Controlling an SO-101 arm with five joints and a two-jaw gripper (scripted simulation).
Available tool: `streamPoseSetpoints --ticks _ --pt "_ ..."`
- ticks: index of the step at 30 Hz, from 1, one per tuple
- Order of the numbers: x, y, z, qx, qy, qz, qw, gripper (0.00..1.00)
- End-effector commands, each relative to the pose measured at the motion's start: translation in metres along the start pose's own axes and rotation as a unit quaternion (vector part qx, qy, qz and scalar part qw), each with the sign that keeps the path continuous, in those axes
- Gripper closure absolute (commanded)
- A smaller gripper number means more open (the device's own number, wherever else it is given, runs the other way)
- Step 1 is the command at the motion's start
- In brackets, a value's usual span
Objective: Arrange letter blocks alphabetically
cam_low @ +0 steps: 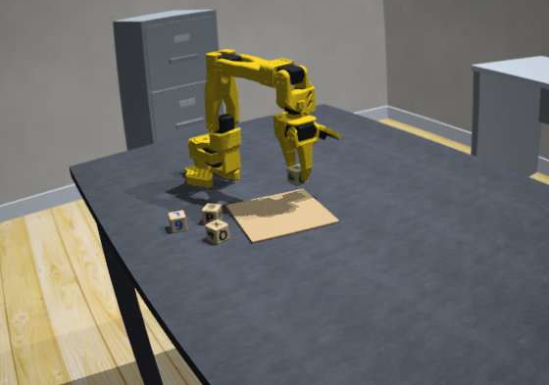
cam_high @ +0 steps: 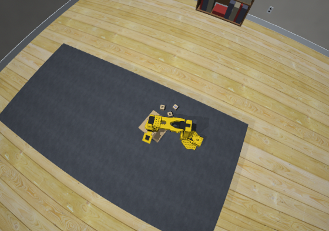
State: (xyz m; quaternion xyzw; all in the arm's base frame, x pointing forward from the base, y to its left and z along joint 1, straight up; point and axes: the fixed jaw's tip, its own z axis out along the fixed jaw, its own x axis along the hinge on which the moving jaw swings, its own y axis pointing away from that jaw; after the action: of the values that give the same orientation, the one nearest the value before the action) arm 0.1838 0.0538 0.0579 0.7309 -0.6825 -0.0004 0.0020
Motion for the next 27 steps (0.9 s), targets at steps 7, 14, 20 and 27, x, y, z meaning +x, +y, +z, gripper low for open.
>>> streamPoseSetpoints --ticks 7,14,20,27 --pt "-0.0034 -0.0090 -0.0145 0.047 -0.011 0.002 0.999 1.00" --pt "-0.0052 -0.0090 -0.0146 0.047 -0.012 0.002 0.999 1.00" --pt "-0.0055 -0.0090 -0.0146 0.047 -0.012 0.002 0.999 1.00" --pt "-0.0058 -0.0092 -0.0146 0.047 -0.012 0.002 0.999 1.00"
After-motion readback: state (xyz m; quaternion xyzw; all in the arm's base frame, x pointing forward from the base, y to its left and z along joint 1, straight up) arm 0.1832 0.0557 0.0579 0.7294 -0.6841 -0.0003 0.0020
